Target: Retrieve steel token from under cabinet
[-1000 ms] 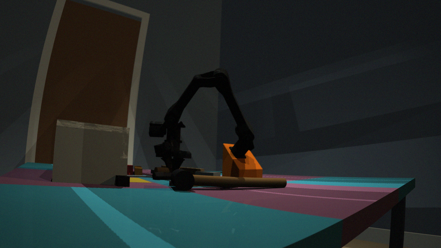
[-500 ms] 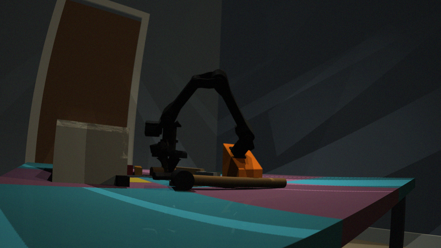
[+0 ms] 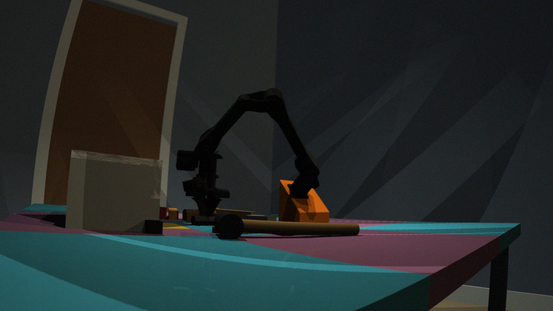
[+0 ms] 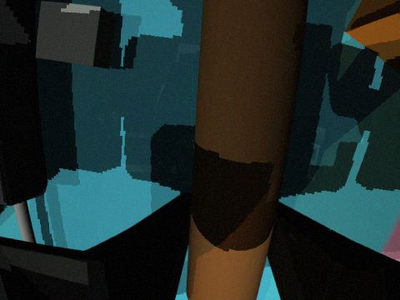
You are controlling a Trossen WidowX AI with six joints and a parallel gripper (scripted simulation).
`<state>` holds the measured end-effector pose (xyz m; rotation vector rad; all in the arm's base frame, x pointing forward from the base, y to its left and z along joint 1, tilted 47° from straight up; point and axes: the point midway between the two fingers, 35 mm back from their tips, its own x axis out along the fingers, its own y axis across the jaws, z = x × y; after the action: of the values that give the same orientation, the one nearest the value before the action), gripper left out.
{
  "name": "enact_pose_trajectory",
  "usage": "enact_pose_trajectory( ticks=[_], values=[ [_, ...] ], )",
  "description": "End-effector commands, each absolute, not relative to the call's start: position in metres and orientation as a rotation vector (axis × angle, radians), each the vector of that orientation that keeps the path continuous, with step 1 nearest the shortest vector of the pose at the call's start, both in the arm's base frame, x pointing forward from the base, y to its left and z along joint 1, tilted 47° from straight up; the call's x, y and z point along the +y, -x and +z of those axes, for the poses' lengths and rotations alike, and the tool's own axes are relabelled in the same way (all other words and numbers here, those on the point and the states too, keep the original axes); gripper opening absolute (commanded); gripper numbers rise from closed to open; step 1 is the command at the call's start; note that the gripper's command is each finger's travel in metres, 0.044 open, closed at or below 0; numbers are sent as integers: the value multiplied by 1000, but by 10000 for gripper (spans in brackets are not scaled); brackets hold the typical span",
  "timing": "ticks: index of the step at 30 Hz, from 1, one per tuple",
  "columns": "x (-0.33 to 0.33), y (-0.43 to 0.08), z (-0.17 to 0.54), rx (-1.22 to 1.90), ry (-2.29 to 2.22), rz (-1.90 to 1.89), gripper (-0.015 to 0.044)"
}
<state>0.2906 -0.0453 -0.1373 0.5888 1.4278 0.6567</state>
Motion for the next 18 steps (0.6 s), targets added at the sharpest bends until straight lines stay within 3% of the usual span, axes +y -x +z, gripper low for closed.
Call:
enact_pose_trajectory(
  ticks=[1,18],
  values=[
    [-46,-297,-137,1426,-588,655,0],
    [-46,-317,-136,1425,-588,655,0]
  ],
)
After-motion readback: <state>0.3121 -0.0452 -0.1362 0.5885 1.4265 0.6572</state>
